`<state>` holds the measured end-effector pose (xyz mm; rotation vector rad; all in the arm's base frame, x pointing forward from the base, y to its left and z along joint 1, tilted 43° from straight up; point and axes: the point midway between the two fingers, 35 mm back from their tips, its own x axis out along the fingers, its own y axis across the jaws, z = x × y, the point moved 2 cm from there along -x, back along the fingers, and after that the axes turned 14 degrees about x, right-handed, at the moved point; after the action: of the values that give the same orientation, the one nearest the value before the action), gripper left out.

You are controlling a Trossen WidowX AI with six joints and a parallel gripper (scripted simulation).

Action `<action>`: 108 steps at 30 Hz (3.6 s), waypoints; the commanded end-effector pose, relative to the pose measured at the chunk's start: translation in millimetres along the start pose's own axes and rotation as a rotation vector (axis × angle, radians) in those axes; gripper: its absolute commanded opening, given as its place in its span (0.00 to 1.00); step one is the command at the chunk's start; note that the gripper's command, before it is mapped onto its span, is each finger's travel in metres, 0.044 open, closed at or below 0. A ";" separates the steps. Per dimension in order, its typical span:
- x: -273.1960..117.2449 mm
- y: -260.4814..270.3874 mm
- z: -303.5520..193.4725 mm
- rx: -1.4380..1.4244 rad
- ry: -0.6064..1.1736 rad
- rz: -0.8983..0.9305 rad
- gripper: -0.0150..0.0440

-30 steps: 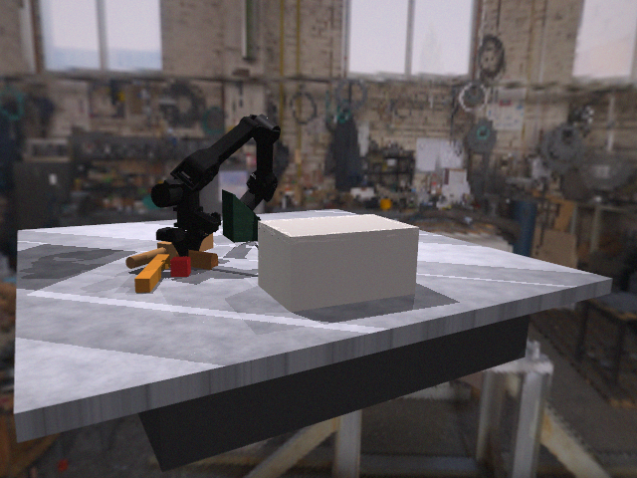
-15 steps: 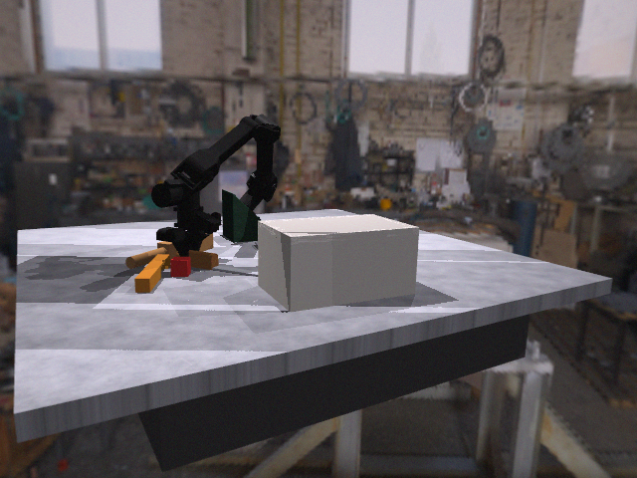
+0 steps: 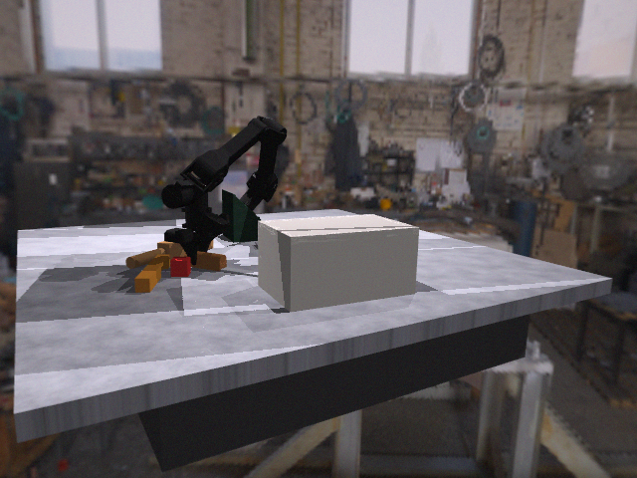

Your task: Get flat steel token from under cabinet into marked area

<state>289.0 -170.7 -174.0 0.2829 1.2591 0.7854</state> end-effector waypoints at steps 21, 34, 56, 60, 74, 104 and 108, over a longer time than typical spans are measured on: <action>0.0 12.2 57.3 -0.010 -0.009 0.001 0.25; 0.2 14.9 70.1 -0.010 -0.010 0.001 0.25; 1.2 6.6 37.3 -0.010 -0.008 0.000 0.25; 1.1 3.7 28.8 -0.010 -0.008 -0.001 0.25; 0.9 -6.1 -0.8 -0.009 -0.006 -0.003 0.25; -4.8 -13.5 -26.2 -0.012 -0.005 -0.004 0.25; -4.9 -15.6 -33.9 -0.012 -0.004 -0.005 0.25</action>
<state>270.1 -187.1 -188.2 0.2659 1.2562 0.7942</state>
